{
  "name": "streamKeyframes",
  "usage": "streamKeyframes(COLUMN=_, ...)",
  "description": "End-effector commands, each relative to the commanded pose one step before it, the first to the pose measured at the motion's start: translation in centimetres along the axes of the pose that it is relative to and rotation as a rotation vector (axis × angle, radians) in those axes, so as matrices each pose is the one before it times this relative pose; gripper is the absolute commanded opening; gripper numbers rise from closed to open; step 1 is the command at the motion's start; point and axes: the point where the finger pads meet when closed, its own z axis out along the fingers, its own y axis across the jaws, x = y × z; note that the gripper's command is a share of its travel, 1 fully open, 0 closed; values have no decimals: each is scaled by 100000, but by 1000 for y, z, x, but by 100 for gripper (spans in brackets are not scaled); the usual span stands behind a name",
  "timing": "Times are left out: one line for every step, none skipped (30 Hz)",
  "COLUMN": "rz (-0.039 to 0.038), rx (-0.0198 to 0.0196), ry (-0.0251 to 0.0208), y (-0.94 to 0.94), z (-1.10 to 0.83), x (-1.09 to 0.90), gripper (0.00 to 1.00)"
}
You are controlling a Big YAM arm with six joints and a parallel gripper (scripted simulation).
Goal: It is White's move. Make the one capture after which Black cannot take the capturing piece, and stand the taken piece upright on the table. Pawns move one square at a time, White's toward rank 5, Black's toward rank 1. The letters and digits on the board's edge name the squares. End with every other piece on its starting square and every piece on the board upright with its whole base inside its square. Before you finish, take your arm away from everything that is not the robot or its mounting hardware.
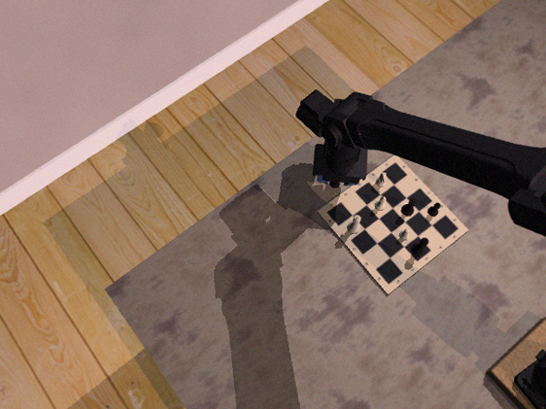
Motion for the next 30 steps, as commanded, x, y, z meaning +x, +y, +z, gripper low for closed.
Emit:
streamKeyframes(rz=-921, rx=-4878, ry=-4333, y=2057, z=-2278, x=-2000, gripper=37)
streamKeyframes(rz=-2, rx=-73, ry=-68, y=-22, z=-371, x=23, gripper=37)
streamKeyframes(rz=-17, rx=-512, ry=-468, y=49, z=-673, x=-39, gripper=37)
streamKeyframes(rz=-37, rx=-1114, ry=-1016, y=161, z=-948, x=-141, gripper=37)
streamKeyframes(rz=1, rx=-7, ry=-14, y=-9, z=-218, x=-22, gripper=37)
streamKeyframes(rz=1, rx=-9, ry=-18, y=-11, z=-279, x=-28, gripper=37)
streamKeyframes(rz=0, rx=0, ry=0, y=0, z=0, x=0, gripper=37)
streamKeyframes(rz=0, rx=0, ry=0, y=0, z=0, x=0, gripper=37)
streamKeyframes(rz=1, rx=-9, ry=-21, y=-14, z=-339, x=-34, gripper=37)
streamKeyframes(rz=37, rx=-12, ry=-26, y=-16, z=-398, x=-39, gripper=37)
streamKeyframes(rz=79, rx=-13, ry=-29, y=-18, z=-450, x=-45, gripper=37)
streamKeyframes(rz=87, rx=-14, ry=-32, y=-21, z=-495, x=-49, gripper=37)
streamKeyframes(rz=94, rx=-15, ry=-34, y=-23, z=-533, x=-52, gripper=37)
streamKeyframes(rz=87, rx=-16, ry=-34, y=-20, z=-561, x=-50, gripper=37)
streamKeyframes(rz=61, rx=-19, ry=-31, y=-10, z=-579, x=-38, gripper=37)
streamKeyframes(rz=15, rx=-23, ry=-25, y=7, z=-586, x=-19, gripper=37)
streamKeyframes(rz=-41, rx=-27, ry=-17, y=28, z=-582, x=5, gripper=37)
streamKeyframes(rz=-86, rx=-30, ry=-10, y=44, z=-569, x=25, gripper=37)
streamKeyframes(rz=-103, rx=-30, ry=-6, y=50, z=-547, x=33, gripper=37)
streamKeyframes(rz=-84, rx=-27, ry=-7, y=41, z=-516, x=26, gripper=37)
streamKeyframes(rz=-36, rx=-21, ry=-12, y=22, z=-477, x=7, gripper=37)
streamKeyframes(rz=24, rx=-13, ry=-18, y=-2, z=-431, x=-17, gripper=37)
streamKeyframes(rz=117, rx=1470, ry=1335, y=-141, z=680, x=43, gripper=37)
streamKeyframes(rz=0, rx=0, ry=0, y=0, z=0, x=0, gripper=37)
streamKeyframes(rz=0, rx=0, ry=0, y=0, z=0, x=0, gripper=37)
streamKeyframes(rz=104, rx=1678, ry=1532, y=-147, z=886, x=58, gripper=37)
streamKeyframes(rz=35, rx=-9, ry=-13, y=-9, z=-265, x=-18, gripper=37)
streamKeyframes(rz=13, rx=-8, ry=-9, y=-1, z=-205, x=-9, gripper=37)
streamKeyframes(rz=-16, rx=-7, ry=-4, y=8, z=-149, x=4, gripper=37)
streamKeyframes(rz=-60, rx=-485, ry=-438, y=49, z=-440, x=-1, gripper=37)
